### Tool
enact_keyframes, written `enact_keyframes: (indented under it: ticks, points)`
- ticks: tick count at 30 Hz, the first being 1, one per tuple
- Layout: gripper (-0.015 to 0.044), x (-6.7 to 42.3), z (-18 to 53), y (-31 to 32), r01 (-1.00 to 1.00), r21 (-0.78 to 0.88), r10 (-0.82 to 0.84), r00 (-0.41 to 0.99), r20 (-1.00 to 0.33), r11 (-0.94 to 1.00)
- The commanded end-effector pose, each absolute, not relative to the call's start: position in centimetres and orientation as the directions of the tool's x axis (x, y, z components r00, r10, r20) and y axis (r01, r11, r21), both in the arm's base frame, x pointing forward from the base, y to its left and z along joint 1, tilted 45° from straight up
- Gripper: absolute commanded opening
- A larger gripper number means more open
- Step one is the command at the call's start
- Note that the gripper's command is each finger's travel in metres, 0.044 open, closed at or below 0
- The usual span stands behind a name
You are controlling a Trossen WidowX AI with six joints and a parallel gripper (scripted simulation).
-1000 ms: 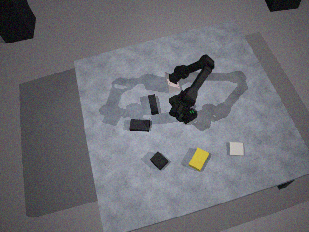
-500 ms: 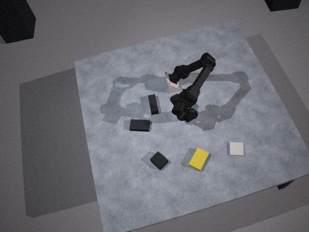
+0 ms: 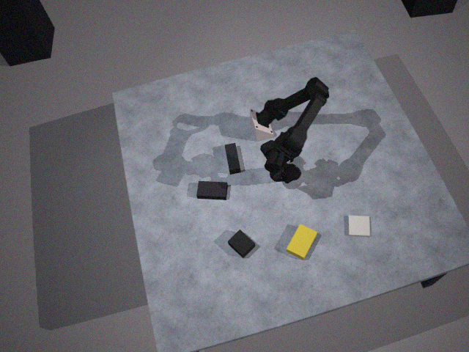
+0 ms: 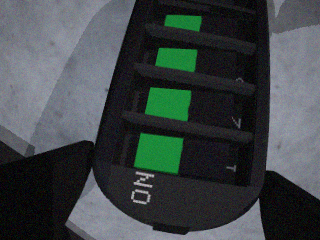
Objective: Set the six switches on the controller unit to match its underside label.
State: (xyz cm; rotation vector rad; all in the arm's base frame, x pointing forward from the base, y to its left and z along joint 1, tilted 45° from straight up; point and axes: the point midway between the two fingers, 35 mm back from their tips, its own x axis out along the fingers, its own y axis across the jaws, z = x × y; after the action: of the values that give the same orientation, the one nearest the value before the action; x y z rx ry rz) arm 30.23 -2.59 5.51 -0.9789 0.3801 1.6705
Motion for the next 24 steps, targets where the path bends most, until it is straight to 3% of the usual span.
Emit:
enact_keyframes:
  ticks: [1, 24]
  points:
    - [0.0335, 30.0, 6.1, -2.5, -0.913, -0.230, 0.641, -0.043, -0.767, -0.336]
    - [0.0335, 29.4, 7.8, -1.8, -0.913, -0.230, 0.607, -0.024, -0.794, -0.336]
